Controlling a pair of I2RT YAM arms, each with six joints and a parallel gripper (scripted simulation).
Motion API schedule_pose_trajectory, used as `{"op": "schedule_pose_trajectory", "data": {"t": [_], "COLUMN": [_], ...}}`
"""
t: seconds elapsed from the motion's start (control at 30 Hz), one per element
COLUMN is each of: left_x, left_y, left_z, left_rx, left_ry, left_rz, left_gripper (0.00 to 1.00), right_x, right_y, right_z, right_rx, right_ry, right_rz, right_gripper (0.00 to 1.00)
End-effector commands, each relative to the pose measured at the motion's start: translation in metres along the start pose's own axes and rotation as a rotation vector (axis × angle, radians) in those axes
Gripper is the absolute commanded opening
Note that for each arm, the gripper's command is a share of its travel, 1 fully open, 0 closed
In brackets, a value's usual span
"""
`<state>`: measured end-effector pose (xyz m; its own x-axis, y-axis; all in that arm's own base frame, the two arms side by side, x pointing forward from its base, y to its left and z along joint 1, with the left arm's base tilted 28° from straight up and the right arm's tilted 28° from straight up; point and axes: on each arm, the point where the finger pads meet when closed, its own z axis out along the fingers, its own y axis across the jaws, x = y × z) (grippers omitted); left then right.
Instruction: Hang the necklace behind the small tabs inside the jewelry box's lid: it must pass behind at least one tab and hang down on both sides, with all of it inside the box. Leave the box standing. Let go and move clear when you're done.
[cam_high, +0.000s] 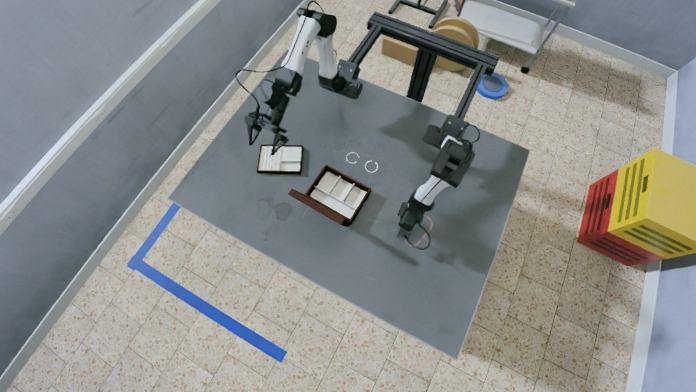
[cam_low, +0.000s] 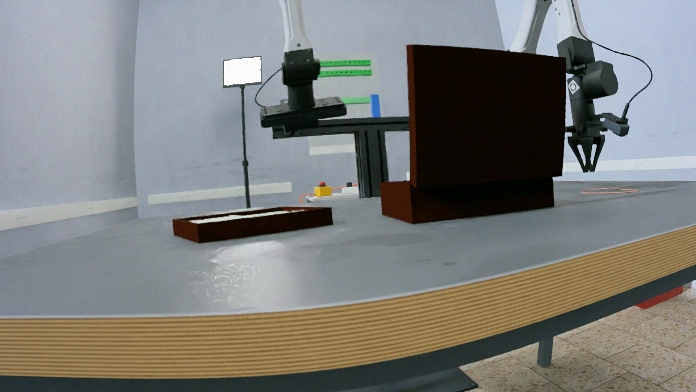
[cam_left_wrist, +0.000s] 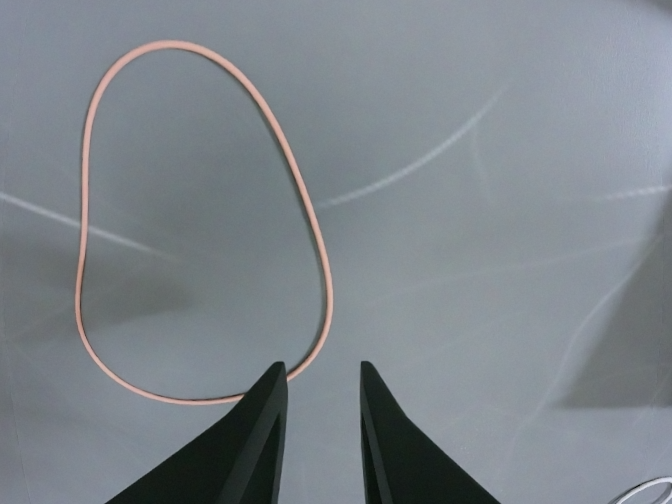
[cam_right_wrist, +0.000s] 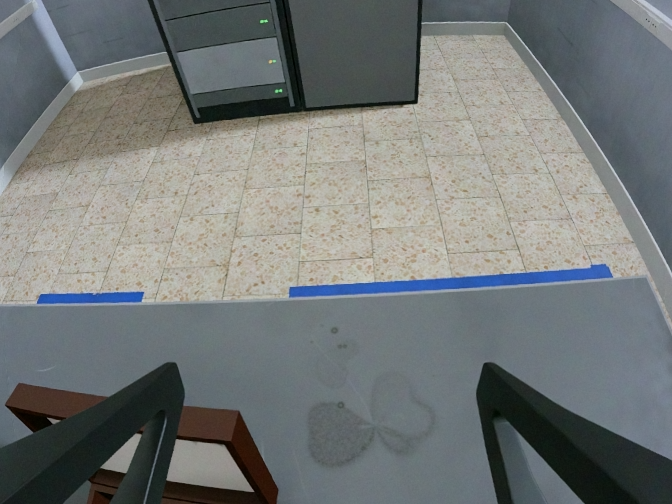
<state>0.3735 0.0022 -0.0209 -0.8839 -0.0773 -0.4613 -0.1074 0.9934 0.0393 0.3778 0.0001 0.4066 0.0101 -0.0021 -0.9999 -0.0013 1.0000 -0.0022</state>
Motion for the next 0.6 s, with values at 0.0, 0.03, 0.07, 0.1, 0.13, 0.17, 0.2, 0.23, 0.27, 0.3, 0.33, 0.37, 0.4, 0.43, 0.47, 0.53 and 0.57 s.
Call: {"op": "schedule_pose_trajectory", "data": {"t": [0.0, 0.03, 0.07, 0.1, 0.13, 0.17, 0.2, 0.23, 0.27, 0.3, 0.33, 0.37, 0.4, 0.43, 0.47, 0.53, 0.57], "left_x": [-0.02, -0.02, -0.02, -0.019, -0.027, -0.018, -0.018, -0.018, -0.013, -0.016, -0.013, -0.016, -0.017, -0.017, -0.016, -0.015, -0.016], "left_y": [-0.007, -0.009, -0.008, -0.008, -0.008, -0.007, -0.007, -0.007, -0.004, -0.004, -0.003, -0.002, -0.002, -0.003, -0.005, -0.003, -0.002], "left_z": [-0.013, -0.013, -0.013, -0.013, -0.013, -0.003, -0.003, -0.003, 0.001, 0.002, 0.004, 0.003, 0.004, 0.005, 0.007, 0.008, 0.009], "left_rx": [0.024, 0.025, 0.024, 0.024, 0.027, 0.022, 0.022, 0.022, 0.011, 0.016, 0.015, 0.015, 0.013, 0.014, 0.018, 0.016, 0.015], "left_ry": [-0.058, -0.062, -0.062, -0.06, -0.083, -0.052, -0.052, -0.052, -0.037, -0.041, -0.036, -0.044, -0.046, -0.045, -0.042, -0.042, -0.043], "left_rz": [0.01, 0.012, 0.012, 0.012, 0.009, 0.011, 0.011, 0.011, 0.006, 0.006, 0.003, 0.001, 0.001, 0.003, 0.007, 0.003, 0.001], "left_gripper": [0.25, 0.25, 0.25, 0.25, 0.25, 0.25, 0.25, 0.25, 0.25, 0.25, 0.25, 0.25, 0.25, 0.25, 0.25, 0.25, 0.25], "right_x": [-0.006, 0.009, -0.003, -0.009, -0.017, -0.02, -0.02, -0.02, -0.018, -0.018, -0.018, -0.018, -0.018, -0.018, -0.018, -0.018, -0.018], "right_y": [0.003, 0.004, 0.004, 0.004, 0.004, 0.004, 0.004, 0.004, 0.004, 0.004, 0.004, 0.004, 0.004, 0.004, 0.004, 0.004, 0.004], "right_z": [0.0, 0.003, 0.0, -0.001, -0.006, -0.007, -0.007, -0.007, -0.007, -0.007, -0.007, -0.007, -0.007, -0.007, -0.007, -0.007, -0.007], "right_rx": [-0.005, -0.006, -0.006, -0.007, -0.007, -0.008, -0.008, -0.008, -0.008, -0.008, -0.008, -0.008, -0.008, -0.008, -0.008, -0.008, -0.008], "right_ry": [-0.017, 0.017, -0.006, -0.021, -0.045, -0.053, -0.053, -0.053, -0.046, -0.046, -0.046, -0.046, -0.046, -0.046, -0.046, -0.046, -0.046], "right_rz": [0.006, 0.006, 0.007, 0.007, 0.006, 0.006, 0.006, 0.006, 0.006, 0.005, 0.005, 0.005, 0.005, 0.005, 0.005, 0.005, 0.005], "right_gripper": [1.0, 1.0, 1.0, 1.0, 1.0, 1.0, 1.0, 1.0, 1.0, 1.0, 1.0, 1.0, 1.0, 1.0, 1.0, 1.0, 1.0]}}
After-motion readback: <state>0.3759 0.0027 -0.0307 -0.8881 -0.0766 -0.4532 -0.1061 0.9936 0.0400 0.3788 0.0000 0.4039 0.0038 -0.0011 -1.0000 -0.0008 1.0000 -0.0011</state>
